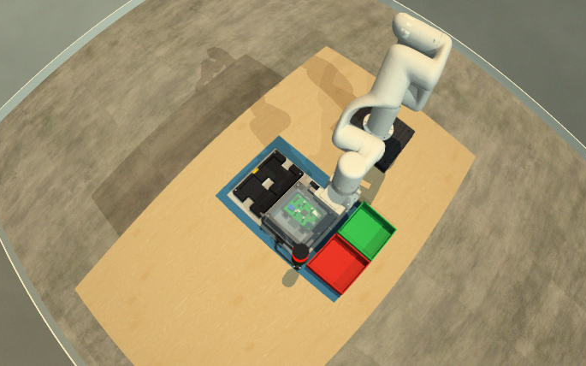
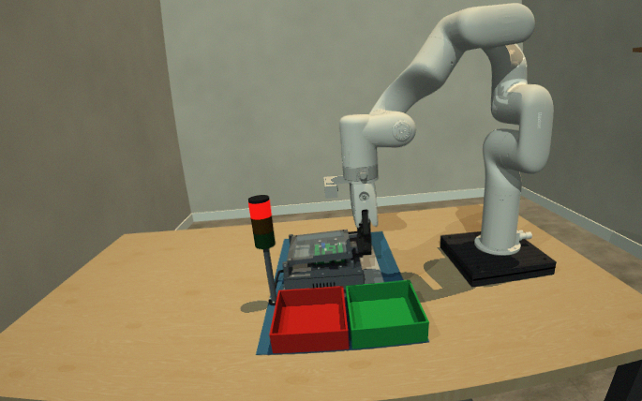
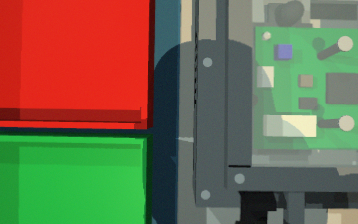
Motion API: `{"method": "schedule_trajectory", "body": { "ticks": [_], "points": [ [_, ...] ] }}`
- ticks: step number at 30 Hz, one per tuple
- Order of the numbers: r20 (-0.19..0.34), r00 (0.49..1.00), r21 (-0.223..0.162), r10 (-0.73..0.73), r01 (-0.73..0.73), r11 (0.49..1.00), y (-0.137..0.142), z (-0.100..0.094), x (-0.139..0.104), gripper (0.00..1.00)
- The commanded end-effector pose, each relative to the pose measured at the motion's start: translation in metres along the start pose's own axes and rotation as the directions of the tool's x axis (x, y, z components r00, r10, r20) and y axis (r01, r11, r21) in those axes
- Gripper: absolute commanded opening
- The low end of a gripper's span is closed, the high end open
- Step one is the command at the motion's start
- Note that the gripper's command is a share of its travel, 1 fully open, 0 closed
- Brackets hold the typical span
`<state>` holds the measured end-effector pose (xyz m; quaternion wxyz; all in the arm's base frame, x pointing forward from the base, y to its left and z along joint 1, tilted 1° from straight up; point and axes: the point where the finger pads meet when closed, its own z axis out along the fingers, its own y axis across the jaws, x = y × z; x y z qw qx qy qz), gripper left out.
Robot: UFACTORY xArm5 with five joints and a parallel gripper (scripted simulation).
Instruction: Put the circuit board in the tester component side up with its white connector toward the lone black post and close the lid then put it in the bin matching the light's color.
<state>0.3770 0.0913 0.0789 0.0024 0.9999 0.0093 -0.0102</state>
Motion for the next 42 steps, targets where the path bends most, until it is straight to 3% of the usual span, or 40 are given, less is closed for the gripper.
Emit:
{"method": "schedule_trajectory", "body": {
  "ticks": [1,6,29,36,42],
  "points": [
    [-0.006,1.0,0.001,0.0,0.0,1.0,0.0,-0.03,0.002,0.0],
    [-0.006,1.0,0.001,0.0,0.0,1.0,0.0,-0.047,0.001,0.0],
    [-0.006,0.999,0.001,-0.041,0.041,0.999,0.0,-0.048,0.001,0.0],
    [-0.006,0.986,0.0,-0.168,0.168,0.986,0.0,-0.048,0.001,0.0],
    [-0.006,0.938,-0.001,-0.346,0.346,0.938,0.0,-0.048,0.001,0.0]
  ]
}}
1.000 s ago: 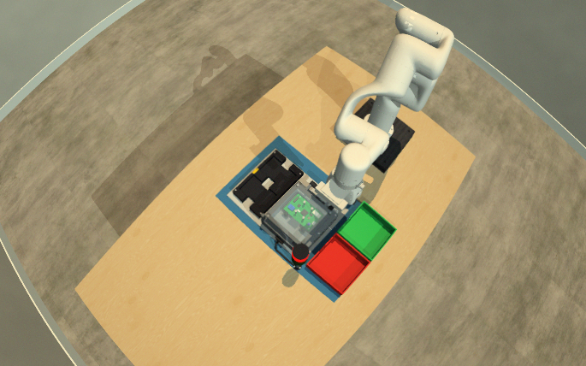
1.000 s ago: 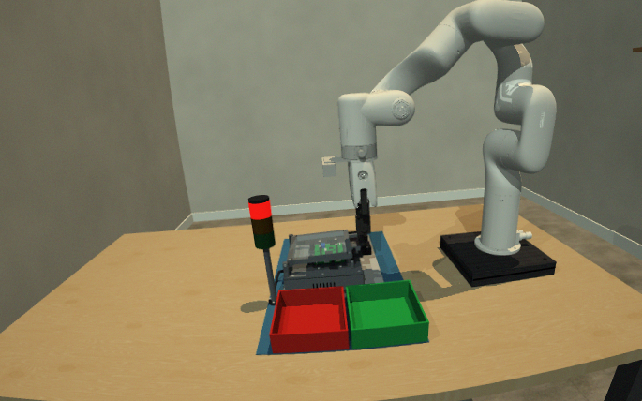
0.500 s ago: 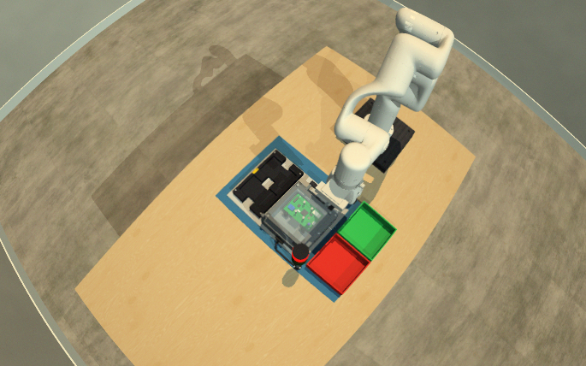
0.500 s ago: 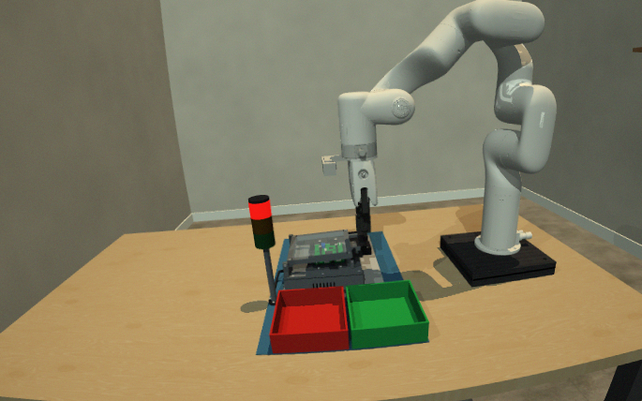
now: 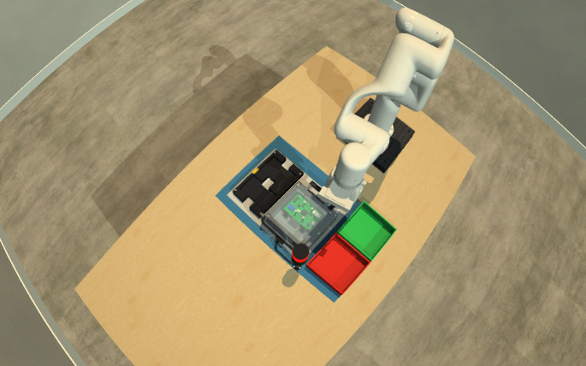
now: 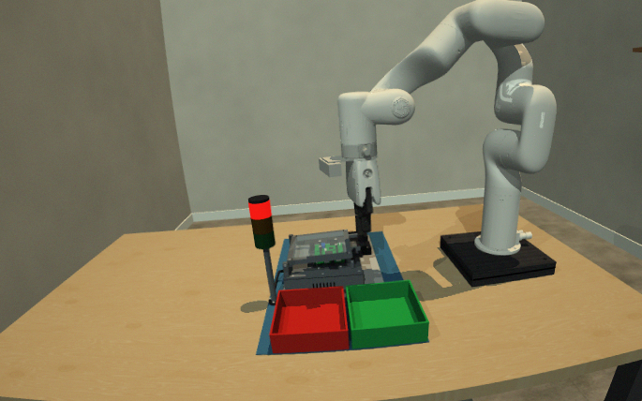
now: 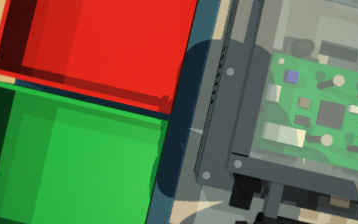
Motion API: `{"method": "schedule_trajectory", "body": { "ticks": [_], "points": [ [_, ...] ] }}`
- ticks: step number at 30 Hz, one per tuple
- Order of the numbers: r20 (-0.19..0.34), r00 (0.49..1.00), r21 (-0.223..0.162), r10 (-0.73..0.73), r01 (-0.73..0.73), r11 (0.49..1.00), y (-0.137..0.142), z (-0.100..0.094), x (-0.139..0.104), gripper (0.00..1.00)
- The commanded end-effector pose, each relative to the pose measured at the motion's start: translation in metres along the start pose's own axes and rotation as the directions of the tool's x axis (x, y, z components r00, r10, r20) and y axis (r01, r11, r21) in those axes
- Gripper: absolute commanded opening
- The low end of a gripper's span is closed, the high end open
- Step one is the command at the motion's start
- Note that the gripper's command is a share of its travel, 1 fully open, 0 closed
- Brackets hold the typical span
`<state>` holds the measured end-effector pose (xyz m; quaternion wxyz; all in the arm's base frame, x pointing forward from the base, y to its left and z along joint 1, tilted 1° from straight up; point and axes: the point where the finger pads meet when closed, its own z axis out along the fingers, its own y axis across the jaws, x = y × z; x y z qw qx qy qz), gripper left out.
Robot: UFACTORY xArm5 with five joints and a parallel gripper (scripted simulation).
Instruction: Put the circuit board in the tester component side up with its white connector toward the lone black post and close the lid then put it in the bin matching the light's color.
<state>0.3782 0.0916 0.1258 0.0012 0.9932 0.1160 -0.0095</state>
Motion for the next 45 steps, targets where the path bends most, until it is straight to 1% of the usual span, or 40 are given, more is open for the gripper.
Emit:
{"method": "schedule_trajectory", "body": {
  "ticks": [1,2,4,5,7,12,19,21,24,28,36,38,42,45],
  "points": [
    [-0.004,0.986,-0.001,-0.167,0.167,0.986,0.0,-0.0013,0.0012,0.0],
    [-0.004,0.981,-0.001,-0.193,0.193,0.981,0.0,-0.0013,0.0012,0.0],
    [-0.004,0.981,-0.001,-0.193,0.193,0.981,0.0,-0.0013,0.0012,0.0],
    [-0.004,0.973,-0.001,-0.231,0.231,0.973,0.0,-0.0013,0.0012,0.0],
    [-0.004,0.951,-0.001,-0.308,0.308,0.951,0.0,-0.0013,0.0012,0.0],
    [-0.003,0.901,-0.002,-0.434,0.434,0.901,0.0,-0.0013,0.0012,0.0],
    [-0.003,0.797,-0.002,-0.604,0.604,0.797,0.0,-0.0013,0.0012,0.0],
    [-0.003,0.797,-0.002,-0.604,0.604,0.797,0.0,-0.0013,0.0012,0.0],
    [-0.003,0.717,-0.003,-0.697,0.697,0.717,0.0,-0.0013,0.0012,0.0],
    [-0.002,0.64,-0.003,-0.769,0.769,0.64,0.0,-0.0013,0.0012,0.0],
    [-0.002,0.449,-0.003,-0.893,0.893,0.449,0.0,-0.0013,0.0012,0.0],
    [-0.002,0.449,-0.003,-0.893,0.893,0.449,0.0,-0.0013,0.0012,0.0],
    [-0.001,0.35,-0.004,-0.937,0.937,0.35,0.0,-0.0013,0.0012,0.0],
    [-0.001,0.293,-0.004,-0.956,0.956,0.293,0.0,-0.0013,0.0012,0.0]
  ]
}}
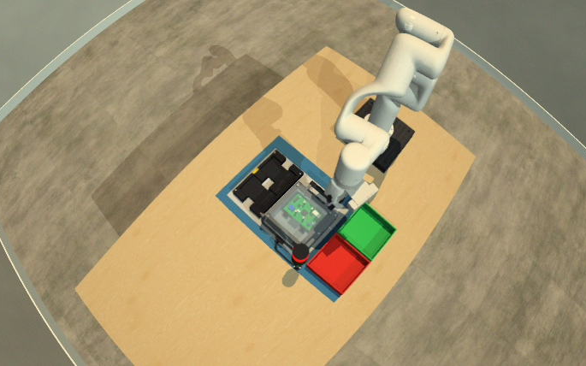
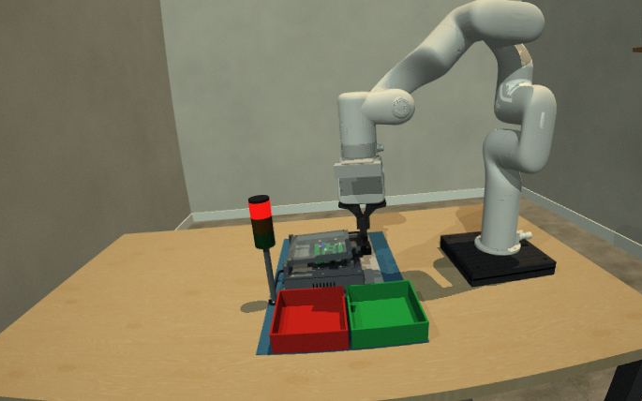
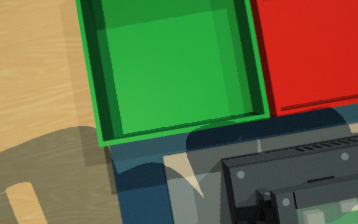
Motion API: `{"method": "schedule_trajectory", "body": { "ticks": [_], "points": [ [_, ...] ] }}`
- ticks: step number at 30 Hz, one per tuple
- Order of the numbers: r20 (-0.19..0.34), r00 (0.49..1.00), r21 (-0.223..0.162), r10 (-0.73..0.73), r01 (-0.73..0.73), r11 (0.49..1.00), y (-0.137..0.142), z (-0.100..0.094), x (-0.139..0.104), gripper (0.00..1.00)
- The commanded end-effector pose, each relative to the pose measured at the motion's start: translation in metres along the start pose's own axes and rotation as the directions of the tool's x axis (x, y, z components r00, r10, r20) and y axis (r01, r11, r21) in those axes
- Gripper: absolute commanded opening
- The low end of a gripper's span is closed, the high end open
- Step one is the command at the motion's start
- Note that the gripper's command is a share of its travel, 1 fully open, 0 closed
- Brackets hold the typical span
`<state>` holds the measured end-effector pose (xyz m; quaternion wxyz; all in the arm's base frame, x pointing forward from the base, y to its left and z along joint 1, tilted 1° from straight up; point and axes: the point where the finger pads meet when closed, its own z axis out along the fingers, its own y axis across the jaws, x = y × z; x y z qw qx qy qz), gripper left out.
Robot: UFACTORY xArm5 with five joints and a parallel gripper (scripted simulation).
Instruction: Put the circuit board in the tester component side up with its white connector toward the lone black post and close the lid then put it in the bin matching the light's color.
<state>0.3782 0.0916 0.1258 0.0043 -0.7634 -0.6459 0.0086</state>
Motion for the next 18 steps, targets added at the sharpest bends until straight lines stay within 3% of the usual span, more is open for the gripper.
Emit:
{"method": "schedule_trajectory", "body": {
  "ticks": [1,18],
  "points": [
    [-0.001,0.993,-0.004,-0.118,0.118,0.993,0.0011,-0.0013,0.0004,0.0],
    [-0.001,0.983,-0.004,-0.184,0.184,0.983,0.0011,-0.0013,0.0004,0.0]
  ]
}}
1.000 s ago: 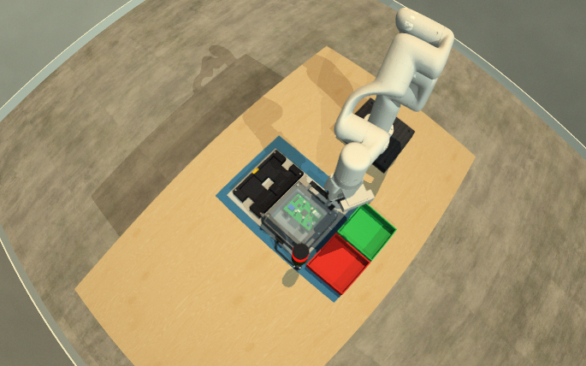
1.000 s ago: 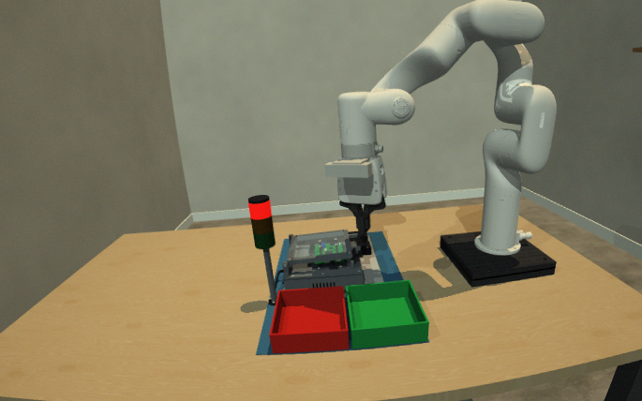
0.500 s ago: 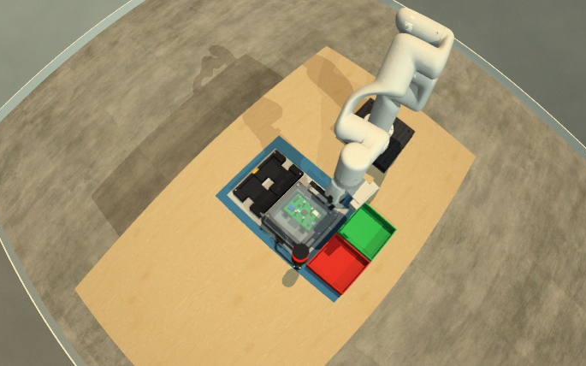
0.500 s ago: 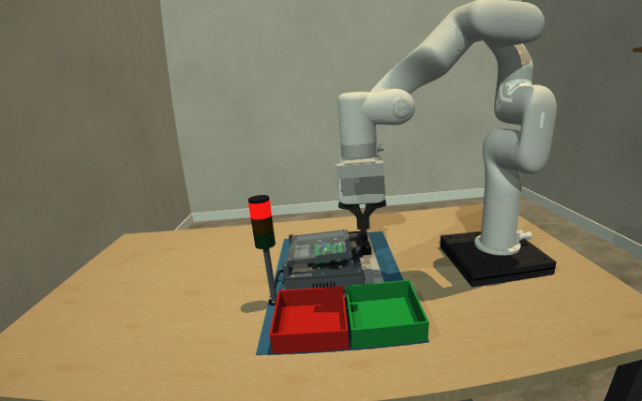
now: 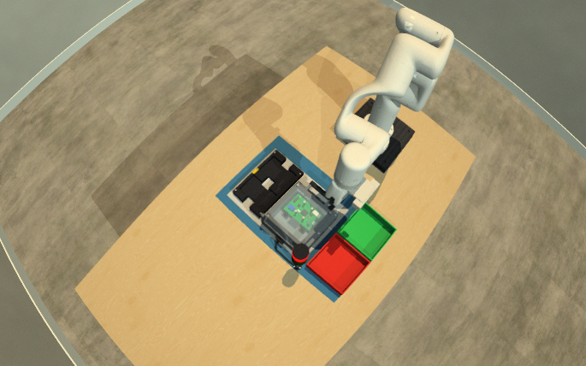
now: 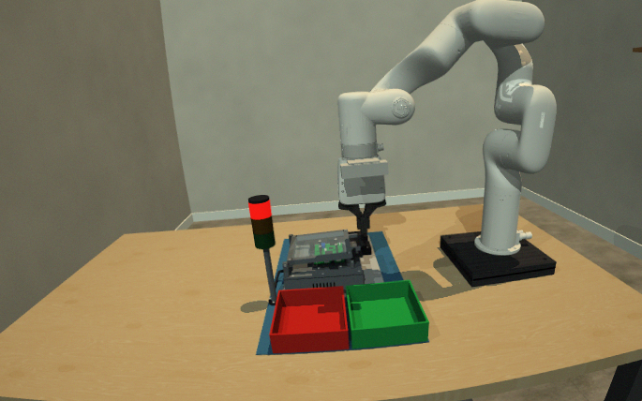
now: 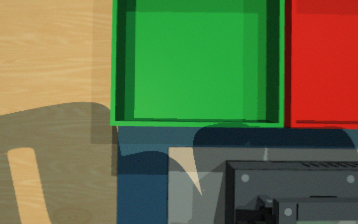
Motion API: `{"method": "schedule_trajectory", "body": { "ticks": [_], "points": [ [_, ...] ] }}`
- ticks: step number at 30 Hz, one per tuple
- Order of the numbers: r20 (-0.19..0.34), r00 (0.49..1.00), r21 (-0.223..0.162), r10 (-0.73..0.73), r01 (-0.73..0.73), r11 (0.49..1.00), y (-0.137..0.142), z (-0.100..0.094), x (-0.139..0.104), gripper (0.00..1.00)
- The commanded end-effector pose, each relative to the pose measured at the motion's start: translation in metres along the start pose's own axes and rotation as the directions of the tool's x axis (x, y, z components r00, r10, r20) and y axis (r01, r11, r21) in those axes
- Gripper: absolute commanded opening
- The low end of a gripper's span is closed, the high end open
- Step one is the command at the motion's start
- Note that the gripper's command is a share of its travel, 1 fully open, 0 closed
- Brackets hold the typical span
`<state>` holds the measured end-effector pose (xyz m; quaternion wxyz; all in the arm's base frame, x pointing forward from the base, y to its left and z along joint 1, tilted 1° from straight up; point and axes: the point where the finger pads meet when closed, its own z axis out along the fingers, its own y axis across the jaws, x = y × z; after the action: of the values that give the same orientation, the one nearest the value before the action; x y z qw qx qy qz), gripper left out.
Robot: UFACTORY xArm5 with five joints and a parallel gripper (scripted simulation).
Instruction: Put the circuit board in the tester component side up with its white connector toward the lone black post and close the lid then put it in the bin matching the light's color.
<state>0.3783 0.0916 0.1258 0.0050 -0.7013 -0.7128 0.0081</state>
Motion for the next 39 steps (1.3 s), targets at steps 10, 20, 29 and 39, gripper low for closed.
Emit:
{"method": "schedule_trajectory", "body": {
  "ticks": [10,20,29,39],
  "points": [
    [-0.001,1.0,-0.004,-0.003,0.002,1.0,0.0012,-0.0013,0.0003,0.28],
    [-0.001,1.0,-0.004,-0.003,0.002,1.0,0.0012,-0.0013,0.0003,0.28],
    [-0.001,1.0,-0.004,-0.003,0.002,1.0,0.0012,-0.0013,0.0003,0.28],
    [-0.001,1.0,-0.004,-0.003,0.002,1.0,0.0012,-0.0013,-0.0005,0.28]
  ]
}}
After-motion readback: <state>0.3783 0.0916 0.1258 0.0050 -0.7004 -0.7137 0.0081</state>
